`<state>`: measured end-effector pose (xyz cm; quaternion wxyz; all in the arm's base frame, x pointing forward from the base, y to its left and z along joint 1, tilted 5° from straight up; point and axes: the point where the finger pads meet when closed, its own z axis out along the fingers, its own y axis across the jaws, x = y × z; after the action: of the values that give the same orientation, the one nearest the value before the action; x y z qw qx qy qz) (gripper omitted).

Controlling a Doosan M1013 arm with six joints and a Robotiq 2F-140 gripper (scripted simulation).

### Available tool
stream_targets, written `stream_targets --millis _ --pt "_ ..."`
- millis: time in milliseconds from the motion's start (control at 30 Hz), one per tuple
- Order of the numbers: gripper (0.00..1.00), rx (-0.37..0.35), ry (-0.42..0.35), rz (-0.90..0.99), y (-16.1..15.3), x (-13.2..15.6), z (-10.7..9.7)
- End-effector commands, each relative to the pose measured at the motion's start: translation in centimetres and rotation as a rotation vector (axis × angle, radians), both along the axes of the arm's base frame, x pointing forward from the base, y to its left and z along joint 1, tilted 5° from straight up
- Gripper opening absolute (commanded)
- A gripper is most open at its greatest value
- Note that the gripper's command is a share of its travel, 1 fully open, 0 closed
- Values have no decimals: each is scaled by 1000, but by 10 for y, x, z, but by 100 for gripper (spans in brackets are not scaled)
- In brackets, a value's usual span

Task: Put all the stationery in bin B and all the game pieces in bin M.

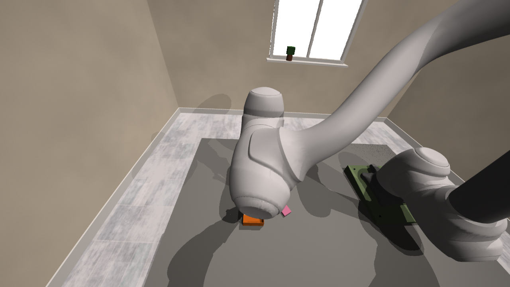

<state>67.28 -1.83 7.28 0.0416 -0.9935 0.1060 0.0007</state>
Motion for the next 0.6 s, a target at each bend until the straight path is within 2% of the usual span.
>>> stream_targets --millis 0,567 --pt "5 0 0 0 1 0 -9" --pt "5 0 0 0 4 0 -49"
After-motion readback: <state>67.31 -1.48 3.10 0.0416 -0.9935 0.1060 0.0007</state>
